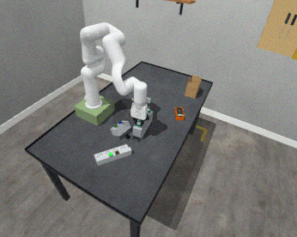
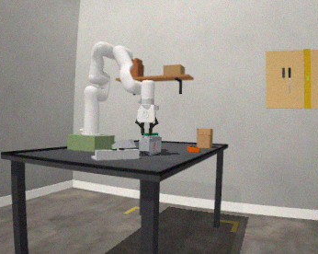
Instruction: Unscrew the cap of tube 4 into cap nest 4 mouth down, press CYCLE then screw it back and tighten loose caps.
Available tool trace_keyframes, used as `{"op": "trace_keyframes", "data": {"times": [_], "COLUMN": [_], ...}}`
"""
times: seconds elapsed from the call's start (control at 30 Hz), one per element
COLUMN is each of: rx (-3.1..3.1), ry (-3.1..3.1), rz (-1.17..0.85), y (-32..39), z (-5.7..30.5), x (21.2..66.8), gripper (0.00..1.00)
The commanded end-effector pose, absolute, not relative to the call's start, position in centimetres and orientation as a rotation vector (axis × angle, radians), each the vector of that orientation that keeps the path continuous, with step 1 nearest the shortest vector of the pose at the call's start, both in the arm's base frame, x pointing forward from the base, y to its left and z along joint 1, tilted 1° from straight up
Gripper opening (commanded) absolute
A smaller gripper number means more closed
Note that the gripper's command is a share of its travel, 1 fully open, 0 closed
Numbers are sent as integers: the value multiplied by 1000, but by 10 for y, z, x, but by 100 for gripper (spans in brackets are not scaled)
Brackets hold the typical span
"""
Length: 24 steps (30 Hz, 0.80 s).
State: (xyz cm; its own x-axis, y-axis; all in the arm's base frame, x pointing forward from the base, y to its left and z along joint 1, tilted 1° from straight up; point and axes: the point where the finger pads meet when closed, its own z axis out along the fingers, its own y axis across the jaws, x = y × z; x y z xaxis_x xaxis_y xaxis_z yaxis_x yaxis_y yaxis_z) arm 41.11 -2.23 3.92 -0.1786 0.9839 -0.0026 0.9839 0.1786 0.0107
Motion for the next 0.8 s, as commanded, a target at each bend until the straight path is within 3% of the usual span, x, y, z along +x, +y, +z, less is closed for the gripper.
{"op": "trace_keyframes", "data": {"times": [0.0,0.5,0.77], "rx": [2324,2825,2828], "ry": [2103,1368,1363], "rz": [24,26,26], "y": [-22,-22,-22], "z": [40,39,39], "x": [413,413,413], "gripper": [0,0,0]}}
